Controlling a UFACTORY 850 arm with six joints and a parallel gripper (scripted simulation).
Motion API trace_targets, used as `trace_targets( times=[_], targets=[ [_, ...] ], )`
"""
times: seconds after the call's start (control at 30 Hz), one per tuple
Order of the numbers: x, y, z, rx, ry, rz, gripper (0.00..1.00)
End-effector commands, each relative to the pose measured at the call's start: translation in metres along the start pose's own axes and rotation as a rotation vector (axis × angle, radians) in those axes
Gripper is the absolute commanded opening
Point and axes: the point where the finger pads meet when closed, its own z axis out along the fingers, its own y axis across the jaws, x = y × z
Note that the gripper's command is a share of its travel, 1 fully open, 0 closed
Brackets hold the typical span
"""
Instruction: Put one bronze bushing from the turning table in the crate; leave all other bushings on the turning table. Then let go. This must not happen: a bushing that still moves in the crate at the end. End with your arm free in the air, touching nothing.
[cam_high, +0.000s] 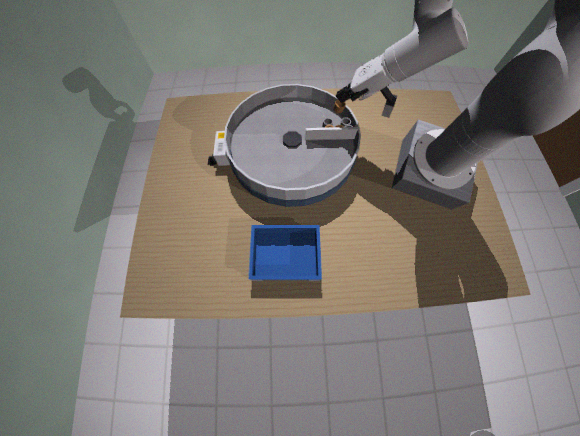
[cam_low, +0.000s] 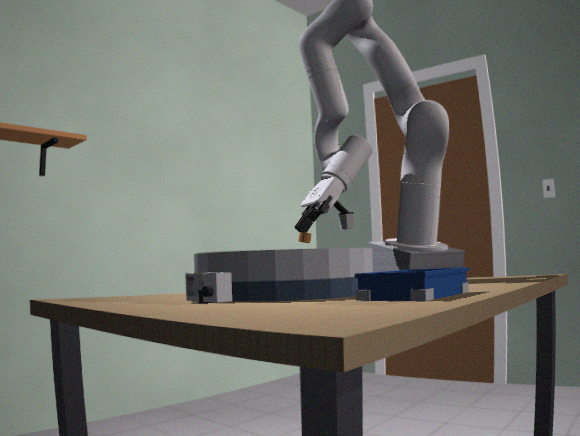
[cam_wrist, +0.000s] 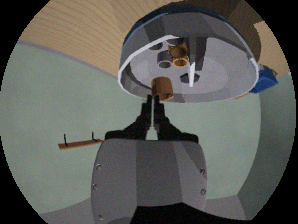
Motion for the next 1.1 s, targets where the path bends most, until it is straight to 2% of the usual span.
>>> trace_targets(
  times=[0.0,0.33,0.5,0.83,0.9,1.07],
  targets=[
    [-0.001,0.000,0.000,0.000,-0.001,0.000,0.00],
    [-0.001,0.004,0.000,0.000,-0.001,0.000,0.00],
    [-0.001,0.014,0.000,0.000,-0.001,0.000,0.00],
    [-0.001,0.058,0.001,0.000,-0.001,0.000,0.00],
    [-0.001,0.058,0.001,0.000,-0.001,0.000,0.00],
    [-0.002,0.089,0.001,0.000,-0.001,0.000,0.00]
  ],
)
